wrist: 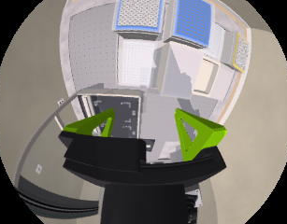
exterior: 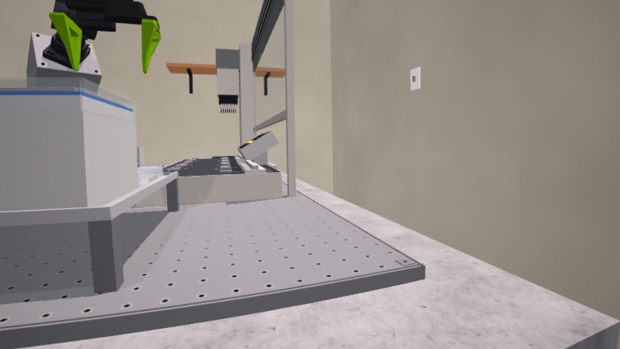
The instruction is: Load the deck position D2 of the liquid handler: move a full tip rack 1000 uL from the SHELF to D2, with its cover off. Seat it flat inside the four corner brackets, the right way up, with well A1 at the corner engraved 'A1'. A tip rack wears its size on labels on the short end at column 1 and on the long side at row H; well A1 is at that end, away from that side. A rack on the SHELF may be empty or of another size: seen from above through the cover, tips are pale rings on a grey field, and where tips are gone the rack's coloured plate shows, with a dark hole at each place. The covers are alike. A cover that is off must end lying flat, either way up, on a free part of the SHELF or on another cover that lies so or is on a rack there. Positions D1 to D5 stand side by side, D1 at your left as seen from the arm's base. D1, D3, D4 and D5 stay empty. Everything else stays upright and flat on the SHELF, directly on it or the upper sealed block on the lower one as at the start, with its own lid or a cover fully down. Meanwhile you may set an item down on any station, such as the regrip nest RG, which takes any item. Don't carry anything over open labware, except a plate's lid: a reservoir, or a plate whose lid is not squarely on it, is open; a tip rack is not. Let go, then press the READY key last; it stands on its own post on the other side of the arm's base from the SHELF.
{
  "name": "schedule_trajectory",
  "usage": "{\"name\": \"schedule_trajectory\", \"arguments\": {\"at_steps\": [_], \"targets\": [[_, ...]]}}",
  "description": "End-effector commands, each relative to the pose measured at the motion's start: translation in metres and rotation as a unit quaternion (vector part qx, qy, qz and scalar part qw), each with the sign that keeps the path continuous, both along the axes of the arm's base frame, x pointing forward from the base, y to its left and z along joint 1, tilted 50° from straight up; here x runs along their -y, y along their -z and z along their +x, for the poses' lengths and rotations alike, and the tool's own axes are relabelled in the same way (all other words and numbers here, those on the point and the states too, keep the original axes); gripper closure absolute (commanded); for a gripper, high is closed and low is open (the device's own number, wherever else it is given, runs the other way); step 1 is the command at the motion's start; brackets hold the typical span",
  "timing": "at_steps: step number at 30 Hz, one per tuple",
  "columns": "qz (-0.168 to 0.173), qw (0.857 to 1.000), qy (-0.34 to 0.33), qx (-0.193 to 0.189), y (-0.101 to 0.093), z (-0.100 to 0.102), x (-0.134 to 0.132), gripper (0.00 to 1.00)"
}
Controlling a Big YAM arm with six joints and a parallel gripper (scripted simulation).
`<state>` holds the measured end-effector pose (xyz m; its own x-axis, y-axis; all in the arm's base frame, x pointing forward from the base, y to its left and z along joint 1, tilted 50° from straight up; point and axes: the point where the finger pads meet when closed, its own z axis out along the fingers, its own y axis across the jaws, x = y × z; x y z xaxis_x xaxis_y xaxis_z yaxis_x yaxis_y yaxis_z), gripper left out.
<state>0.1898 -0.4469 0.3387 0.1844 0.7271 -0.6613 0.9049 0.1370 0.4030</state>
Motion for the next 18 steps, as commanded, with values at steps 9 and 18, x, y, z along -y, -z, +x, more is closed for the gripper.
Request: {"name": "schedule_trajectory", "arguments": {"at_steps": [9, 18], "targets": [[0.008, 0.998, 0.041, 0.042, -0.056, -0.011, 0.047, 0.00], [0.003, 0.999, 0.036, 0.035, -0.080, -0.017, 0.072, 0.00]]}}
